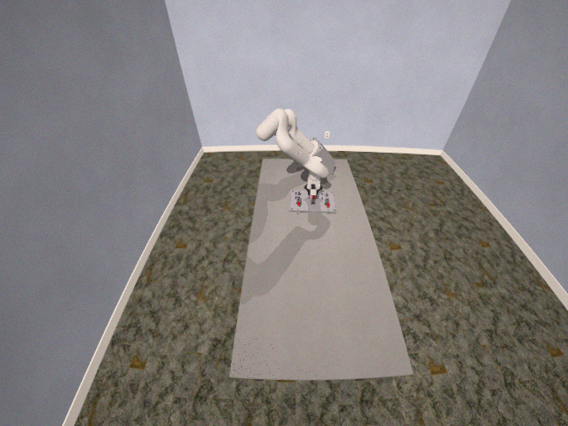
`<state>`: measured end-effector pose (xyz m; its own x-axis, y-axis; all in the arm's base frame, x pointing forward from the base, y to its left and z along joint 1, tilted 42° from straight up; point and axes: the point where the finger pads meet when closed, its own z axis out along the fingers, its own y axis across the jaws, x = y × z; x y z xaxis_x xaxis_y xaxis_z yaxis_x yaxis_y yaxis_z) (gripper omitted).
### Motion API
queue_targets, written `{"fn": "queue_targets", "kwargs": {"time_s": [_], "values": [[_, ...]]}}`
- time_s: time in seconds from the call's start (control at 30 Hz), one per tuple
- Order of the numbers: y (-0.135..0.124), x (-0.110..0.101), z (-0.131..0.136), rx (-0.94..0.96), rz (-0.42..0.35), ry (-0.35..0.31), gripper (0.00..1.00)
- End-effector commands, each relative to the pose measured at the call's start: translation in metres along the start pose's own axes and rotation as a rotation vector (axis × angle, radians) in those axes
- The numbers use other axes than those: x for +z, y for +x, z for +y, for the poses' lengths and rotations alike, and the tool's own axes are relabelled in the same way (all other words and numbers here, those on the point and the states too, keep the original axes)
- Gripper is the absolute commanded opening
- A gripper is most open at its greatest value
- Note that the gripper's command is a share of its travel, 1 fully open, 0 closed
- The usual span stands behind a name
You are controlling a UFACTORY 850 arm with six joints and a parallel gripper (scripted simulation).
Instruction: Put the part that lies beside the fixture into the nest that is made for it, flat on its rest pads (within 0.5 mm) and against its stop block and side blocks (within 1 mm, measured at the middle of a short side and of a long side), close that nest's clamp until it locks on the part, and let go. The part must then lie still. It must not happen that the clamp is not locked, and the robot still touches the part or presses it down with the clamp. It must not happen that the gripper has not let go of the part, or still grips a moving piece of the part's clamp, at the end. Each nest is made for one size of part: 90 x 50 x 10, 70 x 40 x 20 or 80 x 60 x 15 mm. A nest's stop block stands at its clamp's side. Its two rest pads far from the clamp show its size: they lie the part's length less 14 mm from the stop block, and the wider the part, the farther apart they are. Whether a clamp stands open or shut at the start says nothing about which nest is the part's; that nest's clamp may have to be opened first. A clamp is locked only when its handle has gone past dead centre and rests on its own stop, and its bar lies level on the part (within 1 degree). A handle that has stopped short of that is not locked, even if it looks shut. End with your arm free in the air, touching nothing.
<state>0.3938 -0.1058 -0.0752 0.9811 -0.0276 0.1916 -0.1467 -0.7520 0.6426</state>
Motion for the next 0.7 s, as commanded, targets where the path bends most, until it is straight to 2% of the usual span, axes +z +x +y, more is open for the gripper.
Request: {"fn": "queue_targets", "kwargs": {"time_s": [0.0, 0.53, 0.57, 0.67], "values": [[0.0012, -0.0003, 0.0005, 0.0, 0.001, 0.0, 0.0], [0.0012, -0.0003, 0.0006, 0.0, 0.001, 0.0, 0.0], [0.0012, -0.0003, 0.0006, 0.0, 0.001, 0.0, 1.0], [0.0012, -0.0003, 0.0006, 0.0, 0.001, 0.0, 1.0]]}}
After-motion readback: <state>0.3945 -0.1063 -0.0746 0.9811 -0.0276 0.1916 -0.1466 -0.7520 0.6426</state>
